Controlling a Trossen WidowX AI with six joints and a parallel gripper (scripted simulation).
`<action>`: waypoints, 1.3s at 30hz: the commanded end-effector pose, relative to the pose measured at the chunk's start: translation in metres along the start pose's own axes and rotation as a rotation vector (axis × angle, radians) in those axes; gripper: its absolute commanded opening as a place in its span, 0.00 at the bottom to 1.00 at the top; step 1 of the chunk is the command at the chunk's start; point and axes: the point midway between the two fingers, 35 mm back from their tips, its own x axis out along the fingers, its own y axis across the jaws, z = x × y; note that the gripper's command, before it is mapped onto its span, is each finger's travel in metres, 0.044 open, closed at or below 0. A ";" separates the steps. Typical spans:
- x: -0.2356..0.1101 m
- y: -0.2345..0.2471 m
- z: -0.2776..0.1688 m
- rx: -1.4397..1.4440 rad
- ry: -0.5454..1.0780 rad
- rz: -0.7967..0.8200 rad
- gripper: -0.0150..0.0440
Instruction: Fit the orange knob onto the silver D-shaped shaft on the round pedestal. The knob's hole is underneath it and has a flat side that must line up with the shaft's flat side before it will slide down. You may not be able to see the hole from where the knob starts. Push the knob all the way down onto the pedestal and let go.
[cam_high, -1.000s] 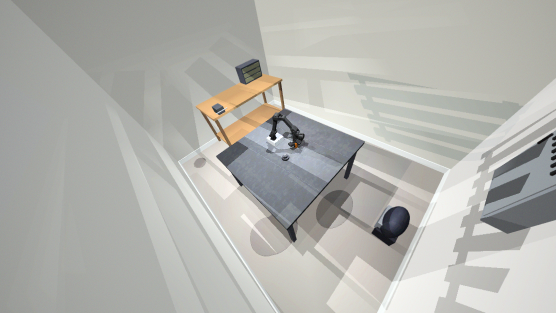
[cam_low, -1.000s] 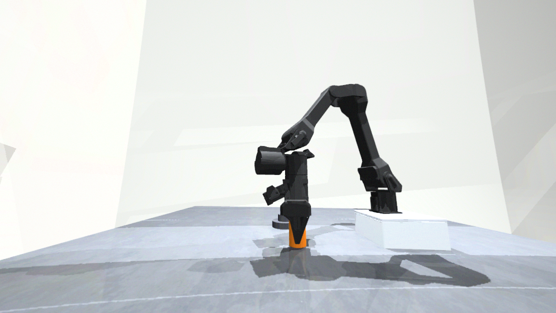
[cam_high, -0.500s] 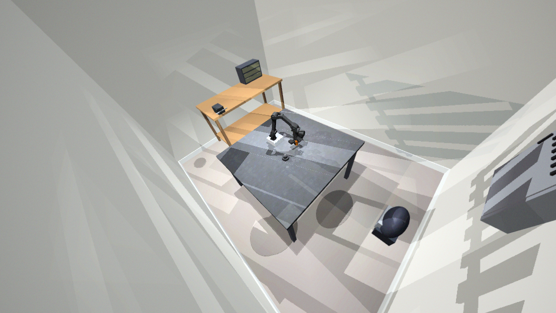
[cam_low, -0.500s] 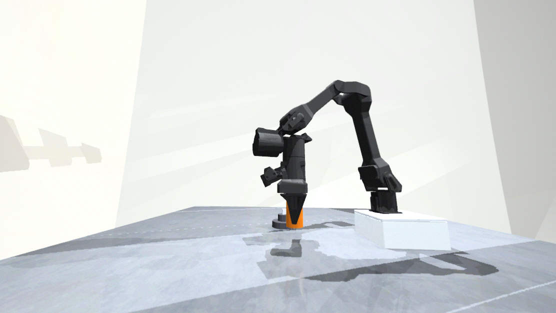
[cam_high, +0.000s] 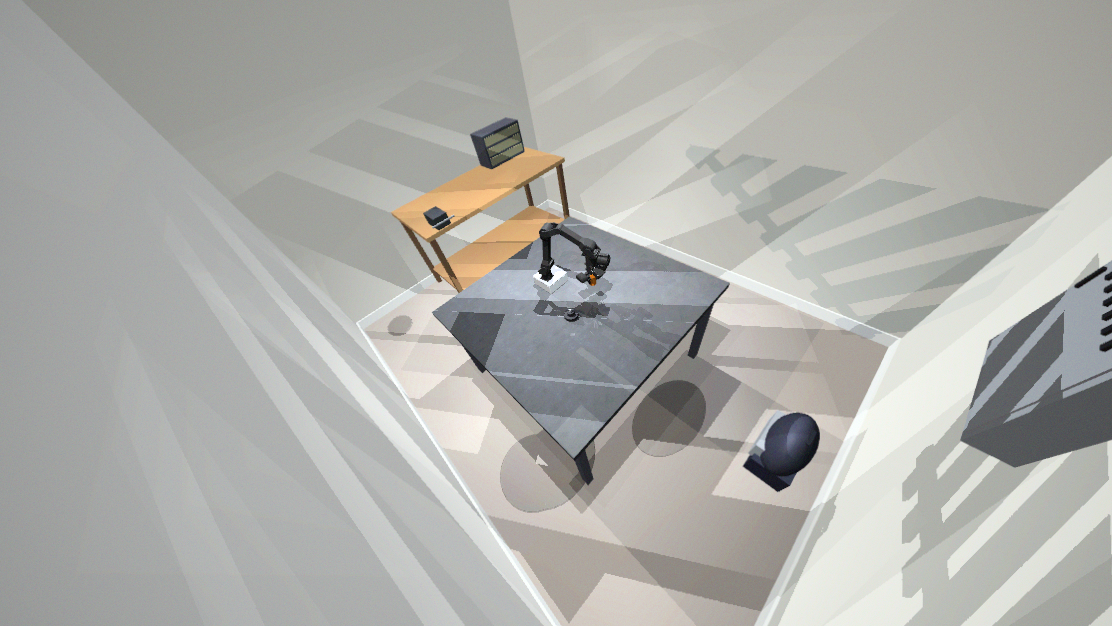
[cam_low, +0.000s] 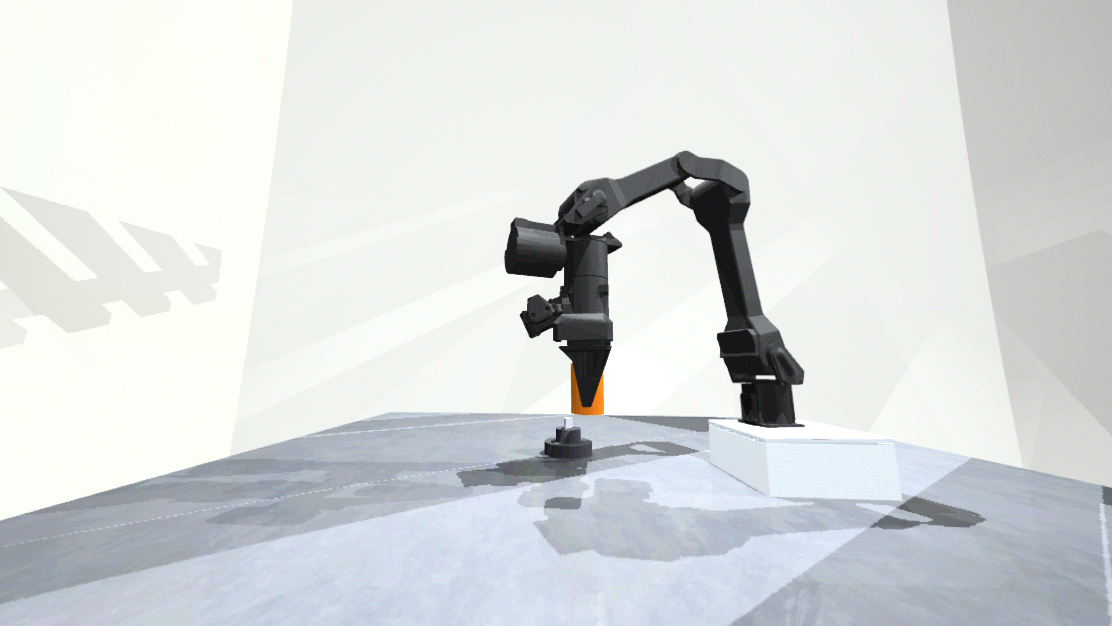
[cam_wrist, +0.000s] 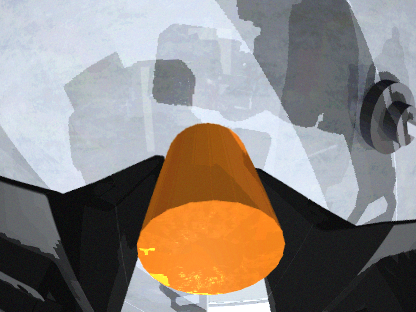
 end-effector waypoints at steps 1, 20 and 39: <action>-0.019 0.001 0.002 0.004 -0.013 0.004 0.25; -0.043 -0.010 0.003 0.004 -0.013 0.003 0.25; -0.028 -0.064 0.029 0.003 -0.015 -0.002 0.25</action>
